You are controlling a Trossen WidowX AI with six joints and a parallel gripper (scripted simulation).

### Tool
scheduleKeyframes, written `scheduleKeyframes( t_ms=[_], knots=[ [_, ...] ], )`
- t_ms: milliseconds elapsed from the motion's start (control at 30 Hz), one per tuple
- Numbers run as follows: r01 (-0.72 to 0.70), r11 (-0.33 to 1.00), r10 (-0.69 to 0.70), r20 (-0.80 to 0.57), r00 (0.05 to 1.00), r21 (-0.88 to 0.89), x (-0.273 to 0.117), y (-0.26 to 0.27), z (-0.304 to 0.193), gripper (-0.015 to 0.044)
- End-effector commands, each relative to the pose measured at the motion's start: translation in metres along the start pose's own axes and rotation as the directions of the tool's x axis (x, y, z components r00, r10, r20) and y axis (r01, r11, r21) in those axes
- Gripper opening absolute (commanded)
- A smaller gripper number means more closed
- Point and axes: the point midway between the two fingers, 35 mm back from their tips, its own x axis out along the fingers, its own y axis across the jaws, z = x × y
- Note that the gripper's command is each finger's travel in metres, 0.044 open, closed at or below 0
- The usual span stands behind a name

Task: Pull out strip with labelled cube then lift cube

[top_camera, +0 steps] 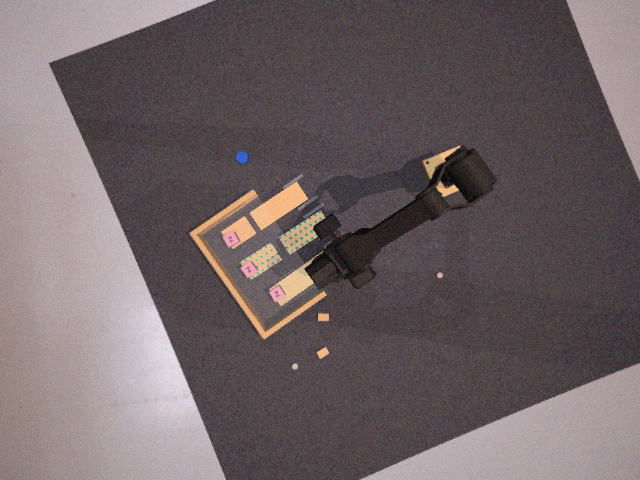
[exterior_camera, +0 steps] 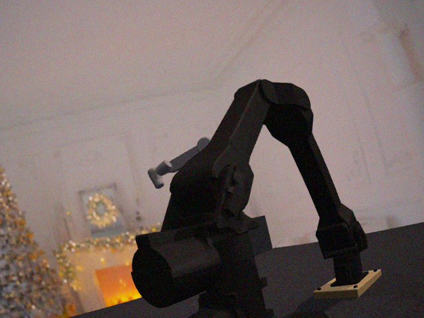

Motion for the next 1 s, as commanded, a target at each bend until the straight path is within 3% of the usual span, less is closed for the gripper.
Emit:
scheduleKeyframes(
  t_ms=[0,967],
  knots=[
    [-0.003,1.000,0.003,-0.026,1.000,0.005,0.005,0.001,-0.013,0.0000],
    [-0.003,1.000,0.003,-0.030,1.000,0.005,0.006,0.001,-0.056,0.0000]
  ],
)
